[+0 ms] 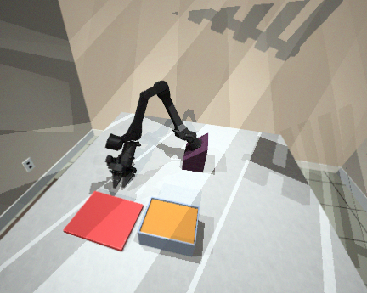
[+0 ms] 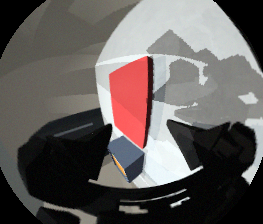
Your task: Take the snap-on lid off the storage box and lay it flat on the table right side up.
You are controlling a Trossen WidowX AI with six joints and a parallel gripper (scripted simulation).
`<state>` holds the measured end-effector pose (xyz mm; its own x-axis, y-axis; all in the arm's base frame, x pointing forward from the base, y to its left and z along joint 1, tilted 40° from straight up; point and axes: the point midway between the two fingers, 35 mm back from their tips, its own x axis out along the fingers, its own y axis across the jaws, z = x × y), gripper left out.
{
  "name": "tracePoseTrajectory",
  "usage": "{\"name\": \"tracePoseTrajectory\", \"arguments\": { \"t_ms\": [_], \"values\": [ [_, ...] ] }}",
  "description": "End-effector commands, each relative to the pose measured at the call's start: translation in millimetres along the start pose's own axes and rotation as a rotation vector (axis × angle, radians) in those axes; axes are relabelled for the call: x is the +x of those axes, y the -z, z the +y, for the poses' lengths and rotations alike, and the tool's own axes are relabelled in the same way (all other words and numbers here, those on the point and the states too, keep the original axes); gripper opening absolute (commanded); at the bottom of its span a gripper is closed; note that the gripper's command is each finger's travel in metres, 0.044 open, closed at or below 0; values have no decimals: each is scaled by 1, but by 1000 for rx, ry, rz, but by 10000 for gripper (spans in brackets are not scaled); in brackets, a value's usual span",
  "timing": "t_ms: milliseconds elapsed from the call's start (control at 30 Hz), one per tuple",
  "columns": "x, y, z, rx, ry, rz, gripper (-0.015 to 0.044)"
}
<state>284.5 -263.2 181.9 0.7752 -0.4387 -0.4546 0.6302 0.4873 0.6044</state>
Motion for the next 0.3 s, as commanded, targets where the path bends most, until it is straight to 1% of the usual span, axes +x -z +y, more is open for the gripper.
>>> {"name": "tracePoseTrajectory", "arguments": {
  "t_ms": [0,267],
  "values": [
    [-8,1,-5,-4,-3,0,440],
    [-21,1,-16,-5,-2,0,440]
  ]
}}
